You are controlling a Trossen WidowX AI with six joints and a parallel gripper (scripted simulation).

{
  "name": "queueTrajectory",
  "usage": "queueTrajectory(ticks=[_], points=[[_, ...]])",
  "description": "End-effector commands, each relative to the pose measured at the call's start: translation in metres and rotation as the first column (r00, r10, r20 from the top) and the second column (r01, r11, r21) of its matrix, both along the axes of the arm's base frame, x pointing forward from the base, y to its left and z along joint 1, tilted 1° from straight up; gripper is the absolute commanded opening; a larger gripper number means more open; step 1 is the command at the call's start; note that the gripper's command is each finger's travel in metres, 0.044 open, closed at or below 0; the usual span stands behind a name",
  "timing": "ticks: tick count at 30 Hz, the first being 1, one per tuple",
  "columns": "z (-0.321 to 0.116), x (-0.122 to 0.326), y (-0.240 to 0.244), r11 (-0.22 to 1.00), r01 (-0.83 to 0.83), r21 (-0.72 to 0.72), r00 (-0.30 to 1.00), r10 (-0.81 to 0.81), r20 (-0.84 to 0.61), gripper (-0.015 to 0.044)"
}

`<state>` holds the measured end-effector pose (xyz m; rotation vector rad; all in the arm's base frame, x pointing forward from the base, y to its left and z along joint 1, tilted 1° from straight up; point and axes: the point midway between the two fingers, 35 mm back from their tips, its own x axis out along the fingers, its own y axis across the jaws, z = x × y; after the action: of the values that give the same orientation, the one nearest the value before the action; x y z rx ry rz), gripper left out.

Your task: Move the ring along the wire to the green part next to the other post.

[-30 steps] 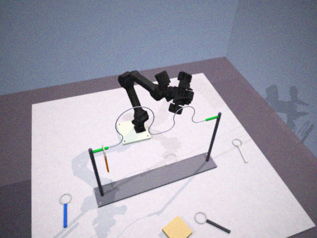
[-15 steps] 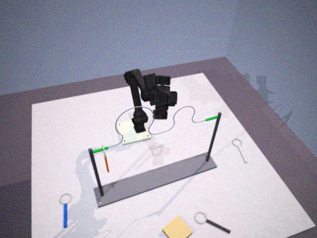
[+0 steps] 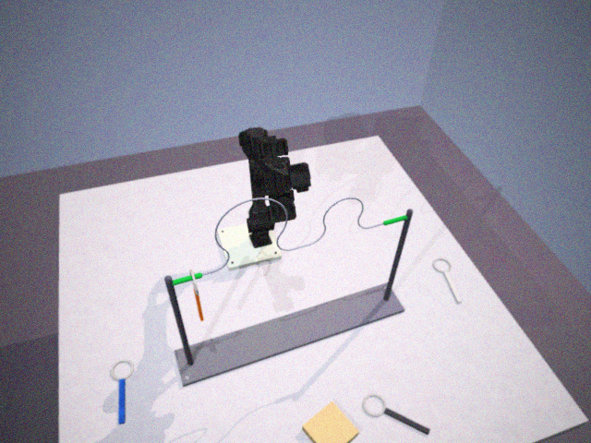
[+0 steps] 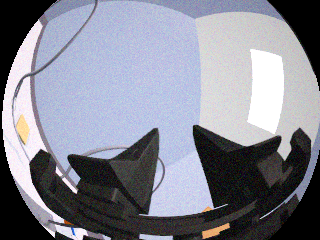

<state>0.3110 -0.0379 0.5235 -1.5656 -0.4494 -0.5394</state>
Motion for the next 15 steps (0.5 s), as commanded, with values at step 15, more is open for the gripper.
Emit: queueTrajectory(ticks=[15], points=[[-0.053,0.028,-0.053,0.991,-0.047,0.126,0.988,0.065,-0.142,0.0160]])
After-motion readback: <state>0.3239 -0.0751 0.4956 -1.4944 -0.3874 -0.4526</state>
